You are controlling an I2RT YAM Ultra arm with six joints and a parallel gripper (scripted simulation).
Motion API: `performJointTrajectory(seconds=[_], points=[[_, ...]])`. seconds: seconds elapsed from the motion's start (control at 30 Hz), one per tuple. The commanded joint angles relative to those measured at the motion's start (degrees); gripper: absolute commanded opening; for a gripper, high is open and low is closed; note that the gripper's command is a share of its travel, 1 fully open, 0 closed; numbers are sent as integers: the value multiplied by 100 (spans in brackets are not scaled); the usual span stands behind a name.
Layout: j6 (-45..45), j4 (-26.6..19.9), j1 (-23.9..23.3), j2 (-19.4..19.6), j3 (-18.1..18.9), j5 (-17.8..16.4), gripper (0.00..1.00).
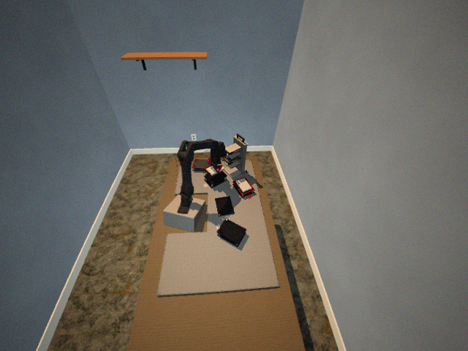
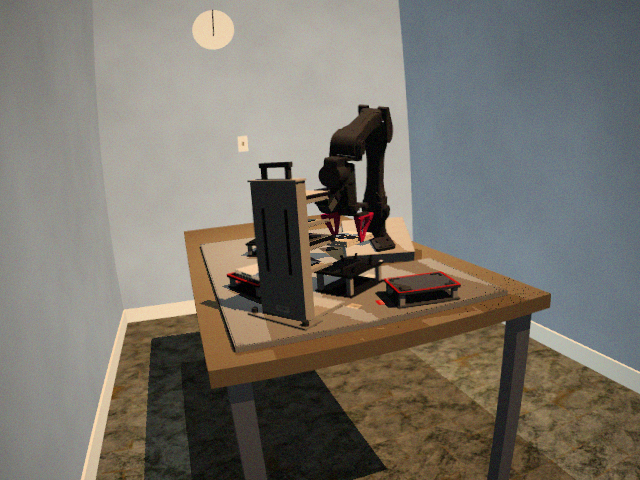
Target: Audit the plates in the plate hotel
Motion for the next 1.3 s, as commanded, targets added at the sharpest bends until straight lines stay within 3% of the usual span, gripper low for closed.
performJointTrajectory(seconds=[0.0,1.27], points=[[45,98,25,-161,-97,36,86],[117,573,96,40,-443,60,86]])
